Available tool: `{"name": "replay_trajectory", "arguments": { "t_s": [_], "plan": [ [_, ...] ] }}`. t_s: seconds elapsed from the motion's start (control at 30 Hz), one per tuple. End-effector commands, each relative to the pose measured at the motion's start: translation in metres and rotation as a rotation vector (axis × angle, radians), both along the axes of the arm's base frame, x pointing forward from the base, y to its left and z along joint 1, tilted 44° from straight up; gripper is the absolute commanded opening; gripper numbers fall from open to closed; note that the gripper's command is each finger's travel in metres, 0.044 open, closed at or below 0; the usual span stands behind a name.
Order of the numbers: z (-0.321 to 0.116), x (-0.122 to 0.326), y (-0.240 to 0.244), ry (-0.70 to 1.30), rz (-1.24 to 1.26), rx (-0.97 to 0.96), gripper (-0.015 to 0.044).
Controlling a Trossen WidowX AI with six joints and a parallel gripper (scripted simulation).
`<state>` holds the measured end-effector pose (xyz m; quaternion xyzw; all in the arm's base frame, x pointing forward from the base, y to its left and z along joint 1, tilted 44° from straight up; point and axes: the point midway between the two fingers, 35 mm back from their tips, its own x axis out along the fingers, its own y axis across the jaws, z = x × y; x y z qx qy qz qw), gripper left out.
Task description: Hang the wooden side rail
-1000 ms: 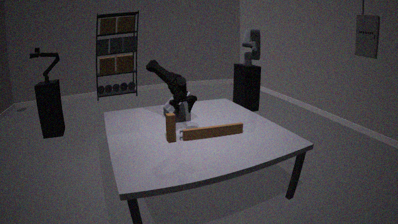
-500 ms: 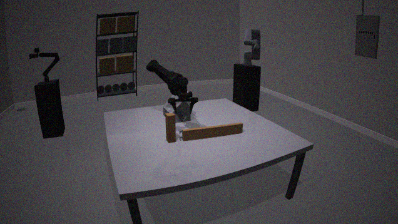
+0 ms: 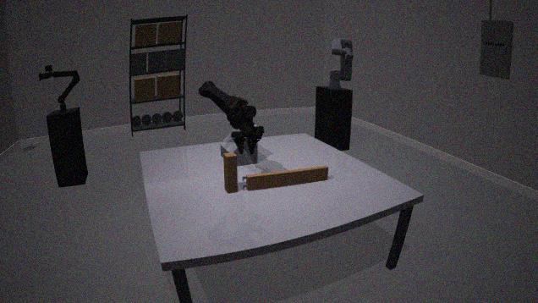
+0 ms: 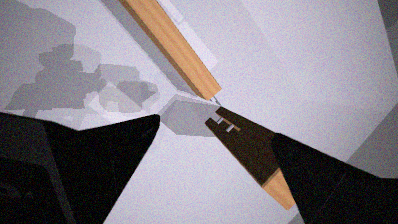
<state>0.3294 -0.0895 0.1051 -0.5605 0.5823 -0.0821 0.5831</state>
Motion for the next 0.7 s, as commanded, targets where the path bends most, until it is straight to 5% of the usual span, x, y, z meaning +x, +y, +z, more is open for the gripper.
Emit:
{"name": "replay_trajectory", "arguments": {
  "t_s": [0.0, 0.23, 0.67],
  "plan": [
    [0.0015, 0.0022, -0.0083, 0.793, 0.469, -0.284, 0.044],
    [0.0047, 0.0027, -0.0106, 1.077, 0.656, -0.365, 0.044],
    [0.0047, 0.0027, -0.0106, 1.081, 0.659, -0.366, 0.044]
  ]
}}
